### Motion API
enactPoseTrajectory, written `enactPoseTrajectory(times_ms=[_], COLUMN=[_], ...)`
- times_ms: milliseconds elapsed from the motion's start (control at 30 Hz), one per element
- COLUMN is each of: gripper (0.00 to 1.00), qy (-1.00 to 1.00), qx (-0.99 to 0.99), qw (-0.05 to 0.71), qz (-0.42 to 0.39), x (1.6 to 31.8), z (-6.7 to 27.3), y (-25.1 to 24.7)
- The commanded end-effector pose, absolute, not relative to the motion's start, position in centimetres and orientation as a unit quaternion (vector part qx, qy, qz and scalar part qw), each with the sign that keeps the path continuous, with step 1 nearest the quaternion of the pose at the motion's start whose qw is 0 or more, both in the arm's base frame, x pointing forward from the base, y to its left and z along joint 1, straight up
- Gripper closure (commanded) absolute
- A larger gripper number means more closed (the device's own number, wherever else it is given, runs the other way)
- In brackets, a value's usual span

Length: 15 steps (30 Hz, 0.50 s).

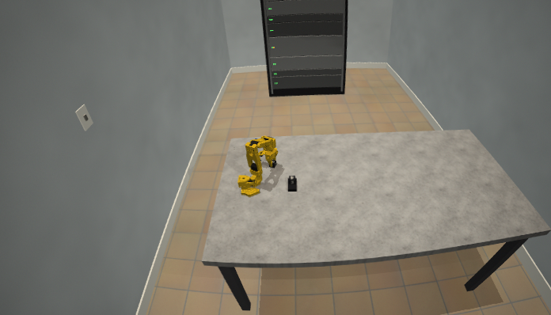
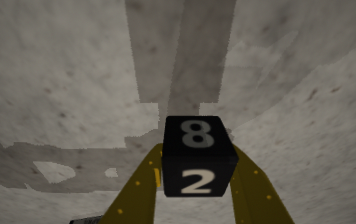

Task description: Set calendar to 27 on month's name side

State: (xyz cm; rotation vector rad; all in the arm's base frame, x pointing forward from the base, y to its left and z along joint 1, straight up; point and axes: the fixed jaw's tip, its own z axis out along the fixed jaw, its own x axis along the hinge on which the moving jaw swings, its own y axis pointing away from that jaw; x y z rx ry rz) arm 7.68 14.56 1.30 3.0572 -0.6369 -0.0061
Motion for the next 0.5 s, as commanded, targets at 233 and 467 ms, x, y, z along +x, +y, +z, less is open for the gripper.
enactPoseTrajectory(times_ms=[233,467], gripper=[1.00,1.00], qy=[-0.204,-0.204], qx=[0.979,0.979], qw=[-0.009,-0.009], qz=[0.003,0.003], x=[8.08,8.08], z=[1.83,1.88], y=[15.23,15.23])
